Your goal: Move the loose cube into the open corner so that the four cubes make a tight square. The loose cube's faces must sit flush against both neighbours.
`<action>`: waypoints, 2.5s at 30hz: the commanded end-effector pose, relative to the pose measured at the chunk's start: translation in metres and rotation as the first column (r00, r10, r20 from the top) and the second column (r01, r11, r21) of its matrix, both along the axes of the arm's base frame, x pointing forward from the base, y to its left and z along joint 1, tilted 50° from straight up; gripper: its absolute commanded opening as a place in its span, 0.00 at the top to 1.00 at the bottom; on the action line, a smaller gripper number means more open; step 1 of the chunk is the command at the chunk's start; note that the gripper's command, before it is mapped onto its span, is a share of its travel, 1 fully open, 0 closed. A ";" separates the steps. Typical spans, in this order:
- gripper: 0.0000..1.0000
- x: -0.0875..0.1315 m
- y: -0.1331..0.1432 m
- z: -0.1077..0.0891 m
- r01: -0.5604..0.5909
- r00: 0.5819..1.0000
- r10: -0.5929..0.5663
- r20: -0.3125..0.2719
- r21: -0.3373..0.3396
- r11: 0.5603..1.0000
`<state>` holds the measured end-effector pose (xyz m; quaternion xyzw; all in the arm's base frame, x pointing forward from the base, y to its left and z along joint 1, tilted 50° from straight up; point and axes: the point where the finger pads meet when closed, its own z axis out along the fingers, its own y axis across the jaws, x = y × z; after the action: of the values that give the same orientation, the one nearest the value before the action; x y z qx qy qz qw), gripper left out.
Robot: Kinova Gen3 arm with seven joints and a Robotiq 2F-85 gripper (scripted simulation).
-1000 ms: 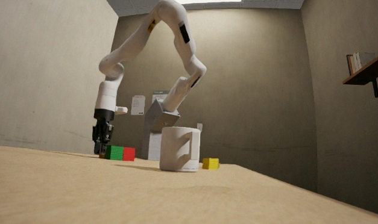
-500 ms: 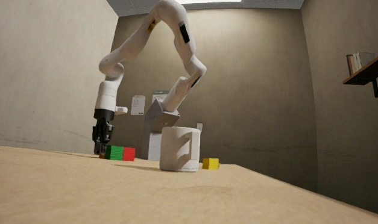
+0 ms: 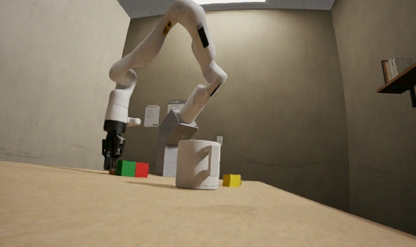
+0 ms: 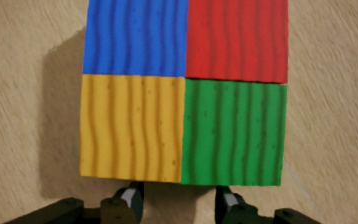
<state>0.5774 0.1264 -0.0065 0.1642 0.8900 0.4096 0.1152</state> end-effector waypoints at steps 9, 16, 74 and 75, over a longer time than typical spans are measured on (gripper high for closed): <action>0.48 -0.004 0.001 0.000 0.001 1.000 -0.001 0.000 0.000 1.000; 0.48 -0.005 0.001 0.000 0.001 1.000 -0.001 0.000 0.000 1.000; 0.48 -0.008 0.003 0.000 0.001 1.000 -0.001 0.000 0.000 1.000; 0.48 -0.009 0.003 0.000 0.001 1.000 -0.001 0.000 0.000 1.000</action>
<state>0.5691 0.1298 -0.0072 0.1643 0.8899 0.4096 0.1152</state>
